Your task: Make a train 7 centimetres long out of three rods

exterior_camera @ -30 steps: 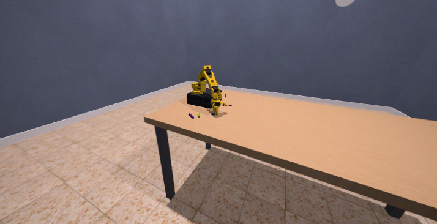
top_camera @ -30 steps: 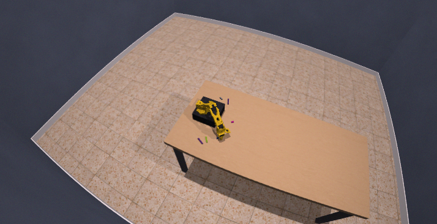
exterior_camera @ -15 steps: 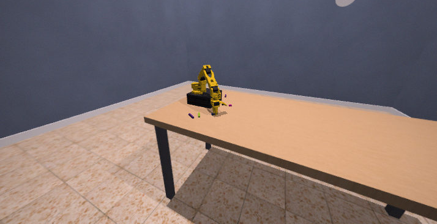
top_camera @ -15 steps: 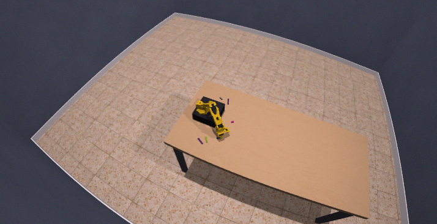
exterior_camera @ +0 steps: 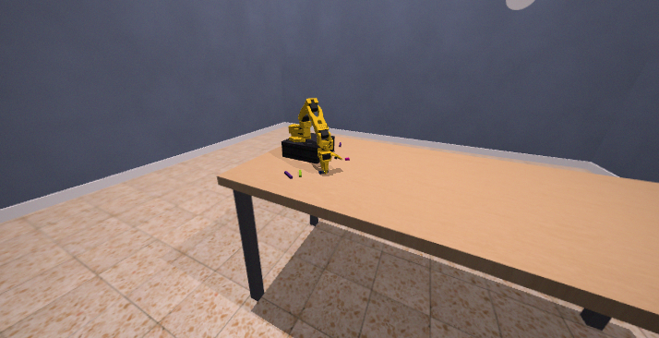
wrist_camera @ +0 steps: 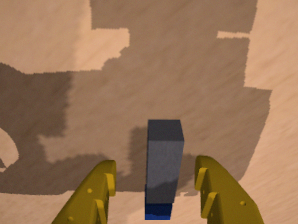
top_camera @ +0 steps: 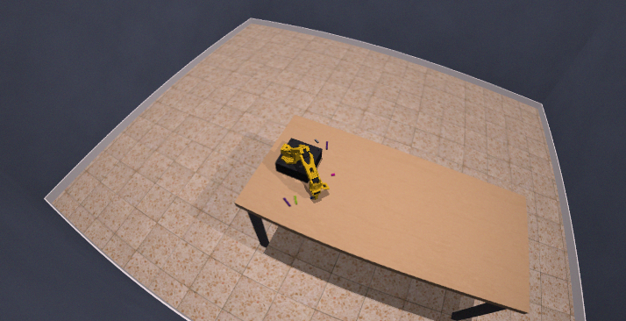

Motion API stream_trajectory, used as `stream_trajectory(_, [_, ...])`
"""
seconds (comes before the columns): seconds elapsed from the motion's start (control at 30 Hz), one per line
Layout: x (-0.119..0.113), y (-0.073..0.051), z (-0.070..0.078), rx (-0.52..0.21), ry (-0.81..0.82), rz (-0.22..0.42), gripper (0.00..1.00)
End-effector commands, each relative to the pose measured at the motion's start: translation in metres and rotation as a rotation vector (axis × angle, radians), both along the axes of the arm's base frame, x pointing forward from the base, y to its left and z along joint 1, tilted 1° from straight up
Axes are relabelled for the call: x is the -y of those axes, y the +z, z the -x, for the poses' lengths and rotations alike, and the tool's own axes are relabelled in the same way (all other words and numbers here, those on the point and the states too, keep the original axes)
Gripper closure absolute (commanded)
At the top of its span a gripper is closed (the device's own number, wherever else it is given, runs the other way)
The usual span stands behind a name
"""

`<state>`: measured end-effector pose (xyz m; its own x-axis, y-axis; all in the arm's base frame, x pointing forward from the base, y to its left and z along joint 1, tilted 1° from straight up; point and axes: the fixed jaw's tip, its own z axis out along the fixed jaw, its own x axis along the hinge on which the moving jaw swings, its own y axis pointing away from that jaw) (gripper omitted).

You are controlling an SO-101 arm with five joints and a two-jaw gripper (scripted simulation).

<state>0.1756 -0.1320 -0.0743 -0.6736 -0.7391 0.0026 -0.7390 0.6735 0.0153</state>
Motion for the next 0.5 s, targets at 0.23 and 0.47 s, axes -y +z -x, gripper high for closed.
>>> stream_trajectory(0.23, [0.0000,0.0018,0.0021,0.000,0.000,-0.002,0.83])
stream_trajectory(0.47, [0.0001,0.0076,0.0018,0.000,0.000,-0.002,0.83])
